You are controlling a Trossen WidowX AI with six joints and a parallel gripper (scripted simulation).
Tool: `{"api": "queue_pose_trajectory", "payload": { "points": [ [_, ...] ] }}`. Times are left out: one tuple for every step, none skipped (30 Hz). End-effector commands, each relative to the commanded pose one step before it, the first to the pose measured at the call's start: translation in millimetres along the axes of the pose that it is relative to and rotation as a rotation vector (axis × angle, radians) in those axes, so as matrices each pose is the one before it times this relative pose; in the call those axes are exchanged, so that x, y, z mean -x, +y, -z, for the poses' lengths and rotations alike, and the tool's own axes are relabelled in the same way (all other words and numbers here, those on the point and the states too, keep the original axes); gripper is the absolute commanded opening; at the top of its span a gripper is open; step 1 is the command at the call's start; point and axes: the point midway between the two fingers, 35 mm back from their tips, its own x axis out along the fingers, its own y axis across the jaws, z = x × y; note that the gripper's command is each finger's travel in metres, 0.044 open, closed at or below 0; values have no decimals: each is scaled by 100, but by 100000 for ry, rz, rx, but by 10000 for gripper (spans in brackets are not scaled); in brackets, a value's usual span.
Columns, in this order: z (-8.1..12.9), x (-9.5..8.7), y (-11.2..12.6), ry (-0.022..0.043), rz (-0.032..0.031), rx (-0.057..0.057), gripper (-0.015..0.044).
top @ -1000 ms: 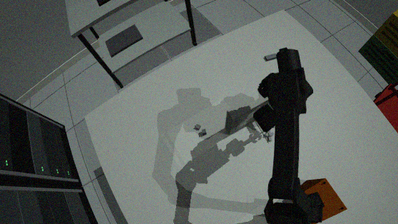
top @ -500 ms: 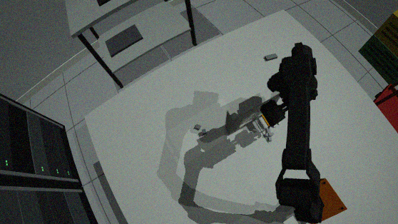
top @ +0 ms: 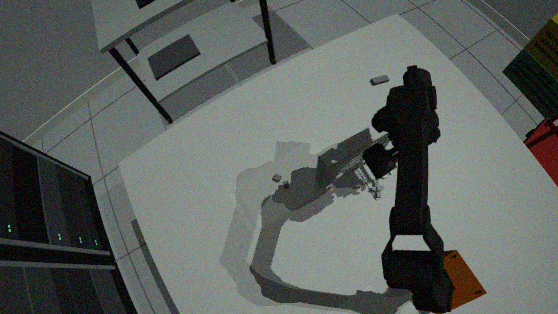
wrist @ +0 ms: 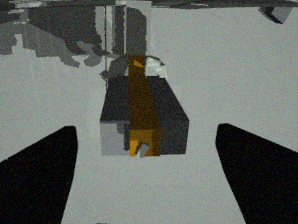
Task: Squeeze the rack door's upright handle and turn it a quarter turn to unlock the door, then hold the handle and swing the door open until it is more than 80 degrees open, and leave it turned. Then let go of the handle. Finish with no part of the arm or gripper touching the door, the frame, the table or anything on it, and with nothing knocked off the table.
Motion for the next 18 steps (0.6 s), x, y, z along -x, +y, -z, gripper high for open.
{"api": "queue_pose_trajectory", "payload": {
  "points": [
    [-23, -580, 63, -92, -344, -517, 293],
    [0, -165, -2, 70, -2, 0, 293],
    [1, -165, -1, 70, -2, 0, 293],
    [2, -165, -1, 71, -2, 0, 293],
    [3, -165, -1, 71, -2, 0, 293],
    [4, -165, 0, 71, -2, 0, 293],
    [4, -165, 0, 71, -3, 0, 293],
    [5, -165, 0, 71, -3, -1, 293],
    [6, -165, 1, 70, -4, -3, 293],
    [4, -163, 3, 58, -13, -25, 293],
    [5, -163, 4, 56, -15, -28, 293],
    [4, -162, 5, 51, -19, -39, 293],
    [5, -162, 5, 51, -19, -39, 293],
    [6, -162, 5, 51, -20, -39, 293],
    [7, -162, 6, 51, -20, -39, 293],
    [8, -162, 6, 52, -20, -39, 293],
    [9, -162, 6, 52, -20, -39, 293],
    [10, -162, 6, 52, -21, -39, 293]
  ]
}}
